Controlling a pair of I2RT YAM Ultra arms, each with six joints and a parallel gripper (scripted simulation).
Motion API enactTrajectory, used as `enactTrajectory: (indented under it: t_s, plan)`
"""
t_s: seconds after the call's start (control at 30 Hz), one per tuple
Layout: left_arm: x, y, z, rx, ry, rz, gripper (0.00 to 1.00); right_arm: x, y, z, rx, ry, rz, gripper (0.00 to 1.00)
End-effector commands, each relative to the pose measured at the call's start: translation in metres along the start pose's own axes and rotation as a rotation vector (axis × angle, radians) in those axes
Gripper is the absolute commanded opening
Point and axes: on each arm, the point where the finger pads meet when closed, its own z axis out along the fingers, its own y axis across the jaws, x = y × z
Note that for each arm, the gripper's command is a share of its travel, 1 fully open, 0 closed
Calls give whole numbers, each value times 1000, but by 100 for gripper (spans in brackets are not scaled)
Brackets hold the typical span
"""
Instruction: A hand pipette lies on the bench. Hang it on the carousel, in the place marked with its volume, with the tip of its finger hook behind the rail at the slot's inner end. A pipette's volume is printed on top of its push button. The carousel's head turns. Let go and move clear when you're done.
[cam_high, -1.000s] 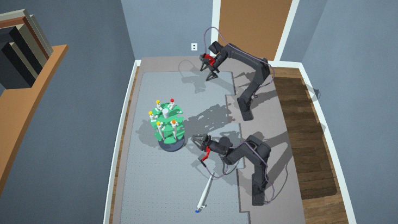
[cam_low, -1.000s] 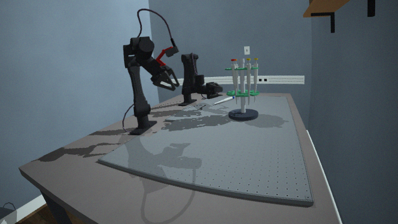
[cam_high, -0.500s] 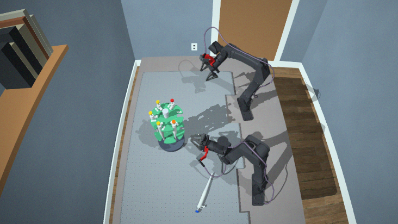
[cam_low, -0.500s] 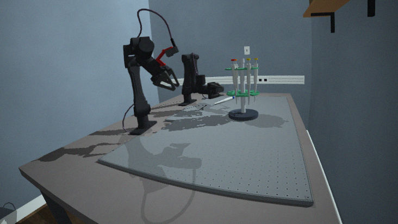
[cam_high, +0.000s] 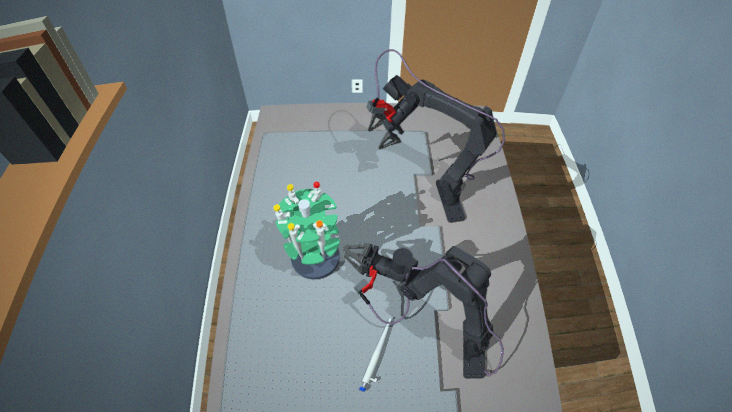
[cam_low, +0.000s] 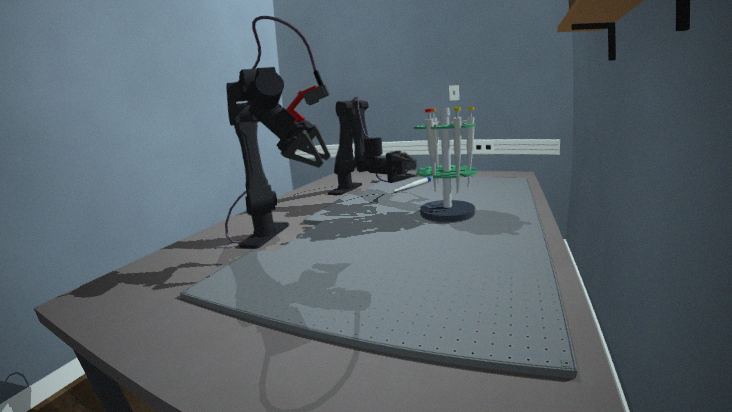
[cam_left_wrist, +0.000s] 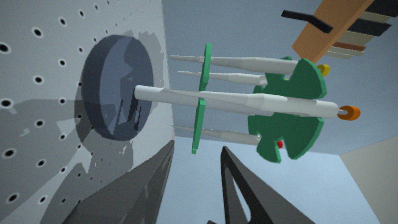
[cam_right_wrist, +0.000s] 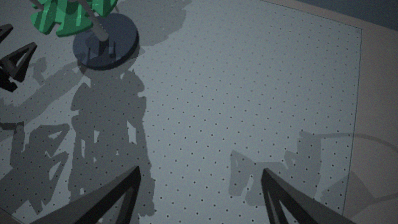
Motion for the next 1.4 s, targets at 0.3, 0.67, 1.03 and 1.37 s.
enactTrajectory:
  t_s: [0.3, 0.67, 1.03, 1.37]
  plan:
    - [-2, -2, 25, -1, 0, 12, 49, -11, -4, -6, 15, -37, -22, 100]
    - [-2, -2, 40, 0, 0, 12, 49, -11, -4, -6, 15, -37, -22, 100]
    - [0, -6, 41, 9, 1, 2, 49, -11, -4, -6, 15, -37, -22, 100]
    - [-3, -11, 46, 17, -3, 6, 0, -11, -4, -6, 15, -37, -22, 100]
